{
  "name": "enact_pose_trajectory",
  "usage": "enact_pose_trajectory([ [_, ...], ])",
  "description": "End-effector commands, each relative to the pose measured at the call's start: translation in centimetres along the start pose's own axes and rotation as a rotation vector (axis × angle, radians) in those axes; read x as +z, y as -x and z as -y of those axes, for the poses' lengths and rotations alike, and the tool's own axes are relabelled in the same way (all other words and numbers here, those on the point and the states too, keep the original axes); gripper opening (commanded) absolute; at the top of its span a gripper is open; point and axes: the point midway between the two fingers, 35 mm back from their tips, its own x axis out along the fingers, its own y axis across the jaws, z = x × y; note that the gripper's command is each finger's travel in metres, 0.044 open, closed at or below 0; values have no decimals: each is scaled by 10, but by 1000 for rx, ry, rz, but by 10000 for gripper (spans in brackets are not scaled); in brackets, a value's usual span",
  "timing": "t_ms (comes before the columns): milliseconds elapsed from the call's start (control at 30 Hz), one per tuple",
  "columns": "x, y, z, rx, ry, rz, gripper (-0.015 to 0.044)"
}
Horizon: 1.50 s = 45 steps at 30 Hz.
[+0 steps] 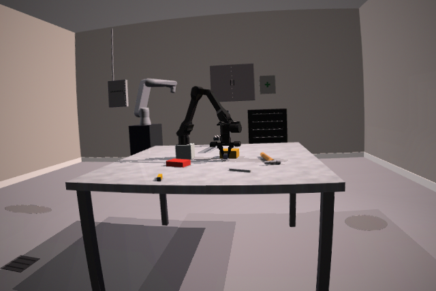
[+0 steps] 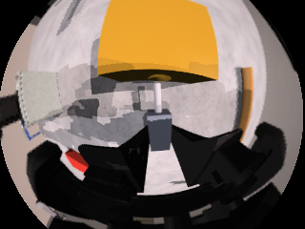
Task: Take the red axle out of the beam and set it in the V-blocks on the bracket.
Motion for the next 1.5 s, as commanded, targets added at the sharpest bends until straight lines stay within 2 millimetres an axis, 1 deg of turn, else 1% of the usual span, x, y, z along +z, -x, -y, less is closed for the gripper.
enact_pose_trajectory([
  [0,7,0,0,0,-2,2,0],
  [633,38,0,2,-1,-2,5,0],
  [1033,39,0,2,-1,-2,5,0],
  [1100,37,0,2,-1,-2,4,0],
  [1200,27,0,2,-1,-2,4,0],
  [1467,-13,0,-2,0,-2,1,0],
])
